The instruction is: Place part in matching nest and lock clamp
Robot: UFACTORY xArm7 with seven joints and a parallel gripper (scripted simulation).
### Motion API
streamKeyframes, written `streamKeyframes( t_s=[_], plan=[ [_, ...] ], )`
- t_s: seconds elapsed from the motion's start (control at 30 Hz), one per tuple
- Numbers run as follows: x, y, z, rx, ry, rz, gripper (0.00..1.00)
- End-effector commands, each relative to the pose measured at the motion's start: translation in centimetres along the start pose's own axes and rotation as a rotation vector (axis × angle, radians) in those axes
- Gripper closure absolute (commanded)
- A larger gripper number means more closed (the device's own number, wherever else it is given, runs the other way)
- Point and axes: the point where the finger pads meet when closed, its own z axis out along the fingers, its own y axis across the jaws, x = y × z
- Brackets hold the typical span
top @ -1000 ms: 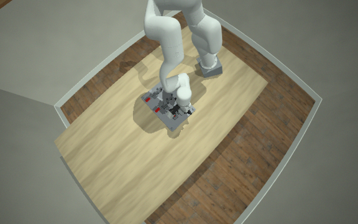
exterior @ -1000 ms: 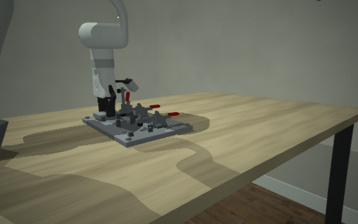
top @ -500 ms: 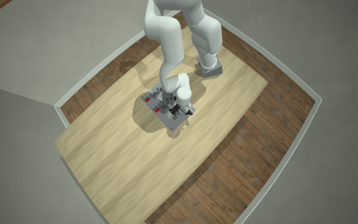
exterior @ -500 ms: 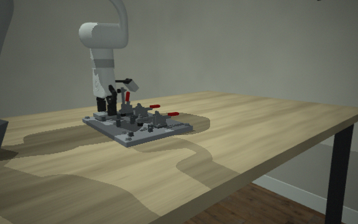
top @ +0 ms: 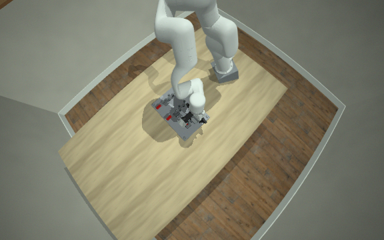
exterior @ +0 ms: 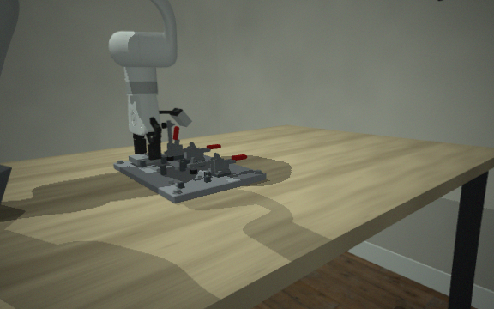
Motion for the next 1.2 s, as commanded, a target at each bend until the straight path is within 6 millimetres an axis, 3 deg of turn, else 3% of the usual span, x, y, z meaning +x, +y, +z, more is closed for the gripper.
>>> streamKeyframes(
  t_s=[0.0, 0.43, 0.73, 1.17],
  plan=[
    [0.1, -0.1, -0.1, 0.001, 0.003, 0.0, 0.0],
    [0.1, -0.1, -0.2, 0.001, 0.003, 0.0, 0.0],
    [0.1, -0.1, -1.4, 0.001, 0.003, 0.0, 0.0],
    [0.1, -0.1, -5.6, 0.001, 0.003, 0.0, 0.0]
  ],
)
